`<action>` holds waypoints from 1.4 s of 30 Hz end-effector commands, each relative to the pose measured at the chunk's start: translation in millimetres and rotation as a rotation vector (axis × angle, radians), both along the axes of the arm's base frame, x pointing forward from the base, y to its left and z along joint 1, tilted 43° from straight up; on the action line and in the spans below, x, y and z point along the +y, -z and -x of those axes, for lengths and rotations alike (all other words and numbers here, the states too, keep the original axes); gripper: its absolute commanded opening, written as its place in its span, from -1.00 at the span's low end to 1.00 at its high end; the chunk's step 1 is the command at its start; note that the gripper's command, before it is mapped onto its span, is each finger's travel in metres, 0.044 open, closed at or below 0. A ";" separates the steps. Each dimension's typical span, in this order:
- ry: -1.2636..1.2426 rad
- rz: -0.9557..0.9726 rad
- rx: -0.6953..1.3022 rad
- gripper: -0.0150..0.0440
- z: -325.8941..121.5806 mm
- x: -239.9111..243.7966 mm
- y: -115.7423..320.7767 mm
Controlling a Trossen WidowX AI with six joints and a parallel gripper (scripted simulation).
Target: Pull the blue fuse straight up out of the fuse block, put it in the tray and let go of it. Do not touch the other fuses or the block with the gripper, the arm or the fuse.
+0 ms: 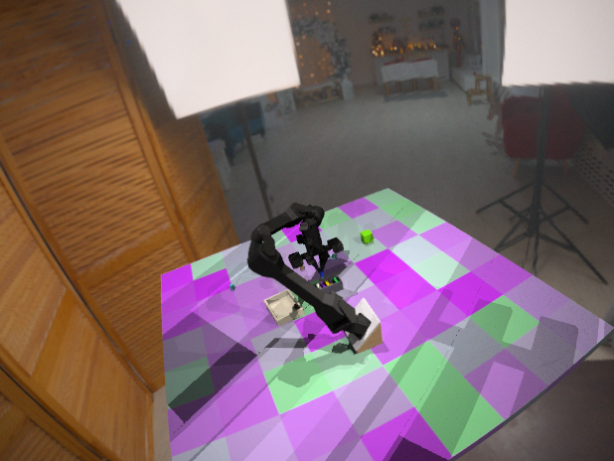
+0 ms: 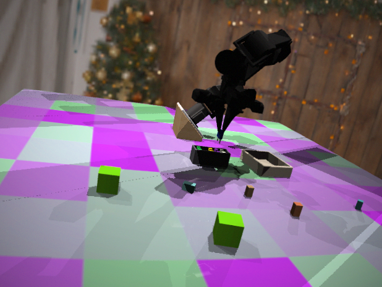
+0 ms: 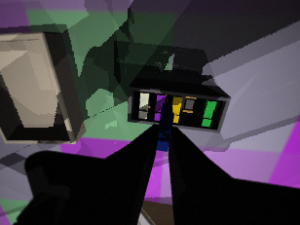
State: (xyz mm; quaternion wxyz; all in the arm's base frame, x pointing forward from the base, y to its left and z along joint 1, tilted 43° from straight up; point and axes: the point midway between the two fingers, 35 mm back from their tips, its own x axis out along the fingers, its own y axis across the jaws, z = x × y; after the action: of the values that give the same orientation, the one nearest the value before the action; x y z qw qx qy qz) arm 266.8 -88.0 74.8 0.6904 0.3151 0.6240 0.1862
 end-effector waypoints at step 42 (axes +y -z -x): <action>-0.001 -0.020 -0.012 -0.49 -8.2 139.4 -95.3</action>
State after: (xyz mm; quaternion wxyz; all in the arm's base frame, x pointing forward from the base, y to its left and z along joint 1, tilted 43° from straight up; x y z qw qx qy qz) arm 274.3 47.8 173.4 0.6918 0.3182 0.6183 0.1944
